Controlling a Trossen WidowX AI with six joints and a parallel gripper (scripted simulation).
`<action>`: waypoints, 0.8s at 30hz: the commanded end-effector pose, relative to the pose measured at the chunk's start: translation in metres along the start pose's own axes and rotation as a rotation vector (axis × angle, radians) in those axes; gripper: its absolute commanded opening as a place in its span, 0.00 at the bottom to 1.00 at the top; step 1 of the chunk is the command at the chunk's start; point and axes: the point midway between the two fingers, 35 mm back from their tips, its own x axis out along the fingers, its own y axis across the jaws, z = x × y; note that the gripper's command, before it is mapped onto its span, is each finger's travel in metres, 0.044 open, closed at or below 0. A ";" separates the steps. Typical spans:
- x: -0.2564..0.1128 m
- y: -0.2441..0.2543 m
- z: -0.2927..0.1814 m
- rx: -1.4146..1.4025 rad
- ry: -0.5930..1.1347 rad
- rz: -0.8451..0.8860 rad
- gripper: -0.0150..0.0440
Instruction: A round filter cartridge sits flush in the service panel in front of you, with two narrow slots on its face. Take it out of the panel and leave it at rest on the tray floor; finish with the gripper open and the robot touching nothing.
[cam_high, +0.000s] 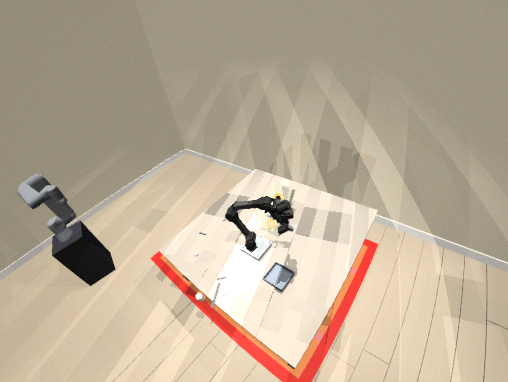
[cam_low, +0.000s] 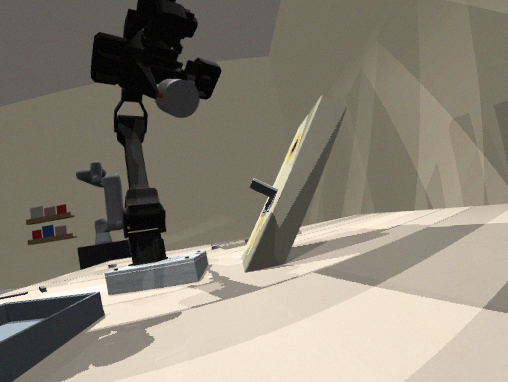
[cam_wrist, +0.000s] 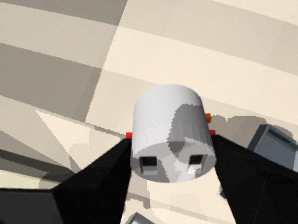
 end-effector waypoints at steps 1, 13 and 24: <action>-0.003 -0.025 0.002 0.112 -0.014 -0.068 0.25; 0.008 -0.052 -0.006 0.207 -0.017 -0.123 0.25; 0.037 -0.108 -0.037 0.384 -0.019 -0.228 0.25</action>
